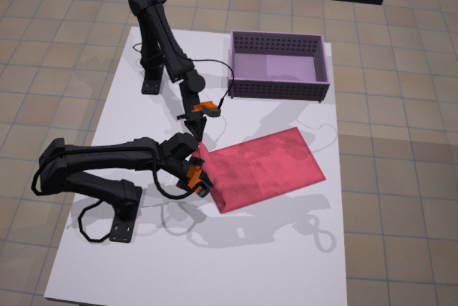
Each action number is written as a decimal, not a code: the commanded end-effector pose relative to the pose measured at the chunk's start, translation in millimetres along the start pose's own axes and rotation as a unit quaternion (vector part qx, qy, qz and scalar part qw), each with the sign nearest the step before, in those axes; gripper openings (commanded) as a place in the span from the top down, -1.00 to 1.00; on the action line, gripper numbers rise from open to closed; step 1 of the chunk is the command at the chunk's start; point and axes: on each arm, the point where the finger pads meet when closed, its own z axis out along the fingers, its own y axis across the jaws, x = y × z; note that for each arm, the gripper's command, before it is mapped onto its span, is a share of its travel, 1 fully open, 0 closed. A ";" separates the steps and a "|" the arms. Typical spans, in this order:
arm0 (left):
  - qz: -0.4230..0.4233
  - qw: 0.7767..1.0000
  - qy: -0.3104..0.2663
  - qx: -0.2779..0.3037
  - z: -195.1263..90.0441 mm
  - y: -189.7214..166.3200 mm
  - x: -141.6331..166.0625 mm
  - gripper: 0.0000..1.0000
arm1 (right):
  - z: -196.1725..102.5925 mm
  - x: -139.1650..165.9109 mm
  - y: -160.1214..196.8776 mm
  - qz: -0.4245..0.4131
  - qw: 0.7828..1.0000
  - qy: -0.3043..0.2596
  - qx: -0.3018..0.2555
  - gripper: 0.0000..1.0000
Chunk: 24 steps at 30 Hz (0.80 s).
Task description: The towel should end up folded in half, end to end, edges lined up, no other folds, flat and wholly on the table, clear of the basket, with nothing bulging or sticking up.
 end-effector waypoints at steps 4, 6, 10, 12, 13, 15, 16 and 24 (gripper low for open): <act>-0.043 0.996 -0.038 -0.073 1.1 36.0 -28.9 1.00 | 19.2 -28.1 46.2 -0.031 0.998 0.005 -0.060 1.00; -0.043 0.996 -0.038 -0.073 1.2 36.0 -29.0 1.00 | 19.2 -28.1 46.2 -0.031 0.998 0.005 -0.060 1.00; -0.028 0.998 -0.024 -0.059 -1.4 57.0 -40.2 1.00 | 35.0 -39.1 64.8 -0.003 0.999 -0.015 -0.046 1.00; -0.020 0.998 -0.020 -0.060 -6.7 82.3 -51.5 1.00 | 54.1 -49.8 81.1 0.024 0.999 -0.028 -0.037 1.00; -0.020 0.998 -0.020 -0.060 -6.7 82.3 -51.5 1.00 | 54.1 -49.8 81.1 0.024 0.999 -0.028 -0.037 1.00; -0.020 0.998 -0.020 -0.060 -6.7 82.3 -51.5 1.00 | 54.1 -49.8 81.1 0.024 0.999 -0.028 -0.037 1.00; -0.020 0.998 -0.020 -0.060 -6.7 82.2 -51.4 1.00 | 54.3 -50.7 80.0 0.025 0.999 -0.028 -0.036 1.00; -0.036 0.994 -0.022 -0.096 -12.4 128.3 -66.6 1.00 | 92.4 -65.3 104.8 0.036 0.998 -0.035 -0.035 1.00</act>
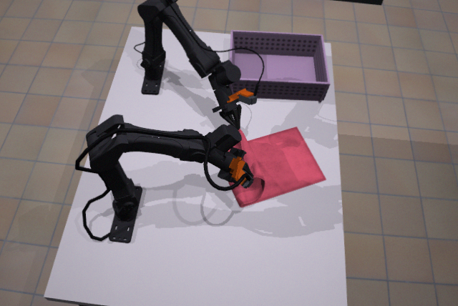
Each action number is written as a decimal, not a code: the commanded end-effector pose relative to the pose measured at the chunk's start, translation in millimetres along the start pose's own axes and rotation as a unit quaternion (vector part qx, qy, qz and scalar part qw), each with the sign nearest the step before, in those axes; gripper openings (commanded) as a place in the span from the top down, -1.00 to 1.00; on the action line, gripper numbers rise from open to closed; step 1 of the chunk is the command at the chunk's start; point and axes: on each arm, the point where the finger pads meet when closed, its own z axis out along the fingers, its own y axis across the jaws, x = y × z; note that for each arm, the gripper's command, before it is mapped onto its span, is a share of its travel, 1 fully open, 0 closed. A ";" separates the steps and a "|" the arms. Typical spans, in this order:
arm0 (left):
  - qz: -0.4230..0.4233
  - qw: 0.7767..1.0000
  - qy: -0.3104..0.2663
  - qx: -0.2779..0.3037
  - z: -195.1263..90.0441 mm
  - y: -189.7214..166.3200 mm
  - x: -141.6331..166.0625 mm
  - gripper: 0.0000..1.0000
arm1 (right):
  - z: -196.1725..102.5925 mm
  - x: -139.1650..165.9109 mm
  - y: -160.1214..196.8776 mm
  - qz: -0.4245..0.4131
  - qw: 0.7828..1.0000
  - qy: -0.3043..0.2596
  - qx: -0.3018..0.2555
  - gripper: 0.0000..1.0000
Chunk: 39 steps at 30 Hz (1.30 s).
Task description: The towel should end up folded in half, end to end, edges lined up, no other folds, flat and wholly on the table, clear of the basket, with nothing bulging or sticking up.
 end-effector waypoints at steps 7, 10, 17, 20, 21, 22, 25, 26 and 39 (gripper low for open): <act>-0.042 0.996 -0.017 -0.081 13.8 41.4 -25.5 1.00 | 40.0 -35.4 38.0 -0.007 0.999 -0.017 -0.048 1.00; -0.042 0.996 -0.017 -0.081 13.8 41.4 -25.4 1.00 | 40.0 -35.3 38.0 -0.007 0.999 -0.017 -0.048 1.00; -0.059 0.992 -0.016 -0.109 26.9 72.9 -39.9 1.00 | 78.7 -38.2 51.3 -0.013 0.999 -0.003 -0.049 1.00; -0.054 0.993 -0.013 -0.104 29.3 65.5 -38.0 1.00 | 67.1 -48.4 54.8 -0.010 0.998 -0.017 -0.053 1.00; -0.056 0.991 -0.010 -0.120 33.3 84.7 -44.8 1.00 | 95.2 -38.8 54.4 -0.016 0.998 0.002 -0.054 1.00; -0.056 0.991 -0.010 -0.120 33.3 84.7 -44.8 1.00 | 95.2 -38.8 54.4 -0.016 0.998 0.002 -0.054 1.00; -0.059 0.990 -0.008 -0.126 38.8 94.7 -51.0 1.00 | 110.2 -37.3 51.5 -0.012 0.999 0.009 -0.032 1.00; -0.059 0.990 -0.008 -0.126 38.8 94.7 -51.0 1.00 | 110.2 -37.3 51.5 -0.011 0.999 0.009 -0.032 1.00; -0.075 0.985 -0.006 -0.154 55.3 120.5 -64.1 1.00 | 140.6 -48.3 61.4 -0.018 0.999 0.010 -0.034 1.00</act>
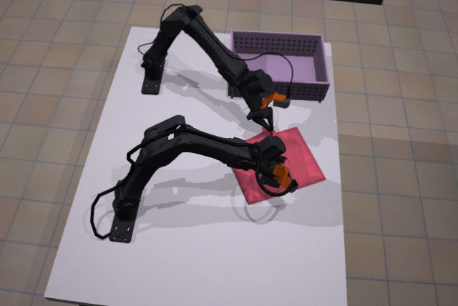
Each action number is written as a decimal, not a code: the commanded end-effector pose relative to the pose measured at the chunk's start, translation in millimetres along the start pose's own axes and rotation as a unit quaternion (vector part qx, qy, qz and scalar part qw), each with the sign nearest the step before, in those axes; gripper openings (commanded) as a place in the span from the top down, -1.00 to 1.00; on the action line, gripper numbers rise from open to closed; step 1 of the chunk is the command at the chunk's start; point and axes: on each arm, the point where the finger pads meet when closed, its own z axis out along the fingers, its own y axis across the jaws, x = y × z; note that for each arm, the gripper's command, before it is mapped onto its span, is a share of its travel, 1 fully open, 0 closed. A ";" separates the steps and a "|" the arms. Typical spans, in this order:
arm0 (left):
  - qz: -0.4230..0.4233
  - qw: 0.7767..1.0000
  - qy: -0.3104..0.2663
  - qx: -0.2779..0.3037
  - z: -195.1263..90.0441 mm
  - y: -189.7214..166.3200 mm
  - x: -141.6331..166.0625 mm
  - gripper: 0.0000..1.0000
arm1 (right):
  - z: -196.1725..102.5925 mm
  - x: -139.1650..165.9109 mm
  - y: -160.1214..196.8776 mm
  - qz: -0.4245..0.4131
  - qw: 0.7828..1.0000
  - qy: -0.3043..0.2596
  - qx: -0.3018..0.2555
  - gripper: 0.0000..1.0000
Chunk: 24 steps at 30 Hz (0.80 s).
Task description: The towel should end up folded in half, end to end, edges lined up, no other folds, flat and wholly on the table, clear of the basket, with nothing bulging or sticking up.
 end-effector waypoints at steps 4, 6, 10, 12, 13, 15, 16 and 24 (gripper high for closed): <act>-0.004 1.000 -0.004 -0.019 10.9 18.0 -20.5 1.00 | 12.4 -28.7 12.7 0.000 1.000 -0.028 -0.002 1.00; -0.004 1.000 -0.004 -0.018 10.9 17.8 -20.4 1.00 | 12.0 -32.4 16.5 0.001 0.999 -0.036 -0.010 1.00; -0.002 1.000 -0.003 -0.013 16.6 21.3 -27.1 1.00 | 20.9 -40.0 19.0 0.017 0.999 -0.042 -0.013 1.00; -0.002 1.000 -0.003 -0.013 16.6 21.3 -27.1 1.00 | 20.9 -40.0 19.0 0.017 0.999 -0.042 -0.013 1.00; 0.001 1.000 -0.011 -0.012 10.6 16.5 -33.2 1.00 | 7.4 -48.7 25.3 0.018 0.998 -0.049 -0.020 1.00; 0.004 1.000 0.005 -0.014 23.8 28.2 -33.7 1.00 | 31.4 -39.8 18.9 0.018 0.999 -0.037 0.001 1.00; 0.004 1.000 0.005 -0.014 23.8 28.2 -33.7 1.00 | 31.4 -39.8 19.0 0.018 0.999 -0.037 0.001 1.00; -0.001 0.999 0.013 -0.037 39.7 43.9 -34.5 1.00 | 49.5 -44.8 23.4 0.009 0.999 -0.044 -0.006 1.00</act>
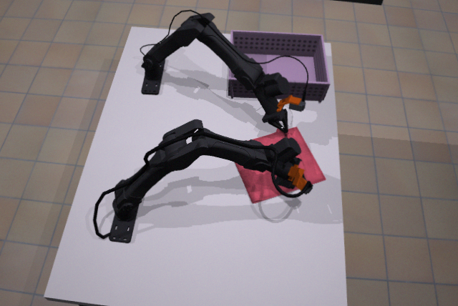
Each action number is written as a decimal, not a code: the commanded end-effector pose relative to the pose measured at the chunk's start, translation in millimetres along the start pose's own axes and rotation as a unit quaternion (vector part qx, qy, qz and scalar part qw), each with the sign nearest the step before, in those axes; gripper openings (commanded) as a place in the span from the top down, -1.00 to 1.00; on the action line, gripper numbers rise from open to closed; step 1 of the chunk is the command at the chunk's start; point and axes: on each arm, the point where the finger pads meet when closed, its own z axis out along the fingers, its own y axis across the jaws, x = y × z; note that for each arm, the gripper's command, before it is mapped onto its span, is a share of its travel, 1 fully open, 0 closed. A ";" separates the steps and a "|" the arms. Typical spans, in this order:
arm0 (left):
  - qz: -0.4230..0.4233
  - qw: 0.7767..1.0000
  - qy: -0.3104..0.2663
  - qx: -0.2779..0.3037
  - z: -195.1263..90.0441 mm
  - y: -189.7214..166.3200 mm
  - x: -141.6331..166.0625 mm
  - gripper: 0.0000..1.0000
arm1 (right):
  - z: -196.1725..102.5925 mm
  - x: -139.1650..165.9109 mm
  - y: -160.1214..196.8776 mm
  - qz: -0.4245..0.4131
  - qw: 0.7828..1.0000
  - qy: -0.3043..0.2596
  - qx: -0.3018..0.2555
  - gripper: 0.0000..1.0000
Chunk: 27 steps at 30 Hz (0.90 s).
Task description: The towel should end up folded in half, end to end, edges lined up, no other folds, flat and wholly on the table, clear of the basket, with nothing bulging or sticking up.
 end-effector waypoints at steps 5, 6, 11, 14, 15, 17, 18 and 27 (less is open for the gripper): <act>0.001 1.000 0.013 -0.023 8.7 17.1 -4.4 1.00 | 3.7 -24.6 6.7 0.002 1.000 -0.018 0.002 1.00; 0.001 1.000 0.013 -0.023 8.8 17.1 -4.4 1.00 | -10.0 -37.8 16.9 0.004 0.999 -0.031 -0.011 1.00; -0.015 0.999 0.012 -0.035 12.1 23.0 -6.0 1.00 | 10.9 -25.6 10.8 0.001 1.000 -0.020 -0.008 1.00; -0.014 0.999 0.012 -0.036 19.6 34.9 -18.3 1.00 | 28.0 -26.3 18.8 -0.005 1.000 -0.009 -0.007 1.00; -0.014 0.999 0.012 -0.036 19.6 34.9 -18.3 1.00 | 28.0 -26.7 18.5 -0.005 1.000 -0.010 -0.006 1.00; -0.014 0.999 0.014 -0.027 25.0 40.9 -26.1 0.62 | 38.1 -29.3 27.3 0.003 1.000 -0.008 -0.004 0.93; -0.014 0.999 0.014 -0.027 25.0 40.9 -26.0 0.62 | 38.1 -29.3 27.3 0.003 1.000 -0.008 -0.004 0.93; -0.014 0.999 0.013 -0.027 33.1 56.3 -42.3 -0.56 | 44.2 -25.1 47.9 -0.007 1.000 -0.008 -0.012 -0.20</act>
